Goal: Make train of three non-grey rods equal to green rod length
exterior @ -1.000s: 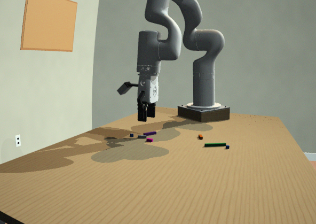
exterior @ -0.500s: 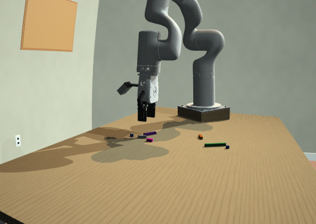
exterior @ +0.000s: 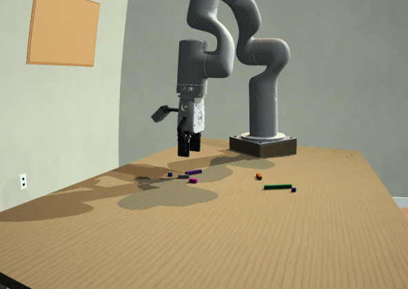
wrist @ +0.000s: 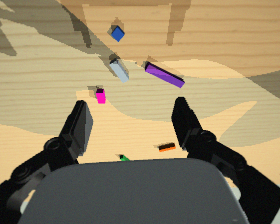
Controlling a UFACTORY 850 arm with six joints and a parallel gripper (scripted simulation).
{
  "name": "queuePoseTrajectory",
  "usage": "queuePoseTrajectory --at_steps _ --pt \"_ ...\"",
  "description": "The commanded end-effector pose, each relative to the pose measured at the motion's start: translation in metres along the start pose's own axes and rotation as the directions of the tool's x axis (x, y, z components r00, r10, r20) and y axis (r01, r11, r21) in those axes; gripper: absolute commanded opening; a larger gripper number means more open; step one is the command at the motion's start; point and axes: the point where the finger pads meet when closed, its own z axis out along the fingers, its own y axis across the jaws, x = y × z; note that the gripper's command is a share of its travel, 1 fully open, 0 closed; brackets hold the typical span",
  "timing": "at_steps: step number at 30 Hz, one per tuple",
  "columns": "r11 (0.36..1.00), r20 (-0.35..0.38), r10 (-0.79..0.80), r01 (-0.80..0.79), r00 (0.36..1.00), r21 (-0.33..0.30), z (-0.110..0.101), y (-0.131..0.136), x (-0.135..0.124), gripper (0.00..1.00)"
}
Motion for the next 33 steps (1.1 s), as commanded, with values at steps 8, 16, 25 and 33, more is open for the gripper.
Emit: queuePoseTrajectory --at_steps 8,16,25,33 --pt "1.0 0.0 0.0 0.0 1.0 0.002 -0.0008 -0.0009 0.0002 1.0" --pt "1.0 0.0 0.0 0.0 1.0 0.002 -0.0008 -0.0009 0.0002 1.0" --pt "0.998 -0.001 -0.06 0.06 0.998 0.002 -0.0007 -0.0025 0.0002 1.0" --pt "0.963 -0.001 -0.27 0.27 0.963 0.002 -0.0007 -0.008 0.0001 1.0"
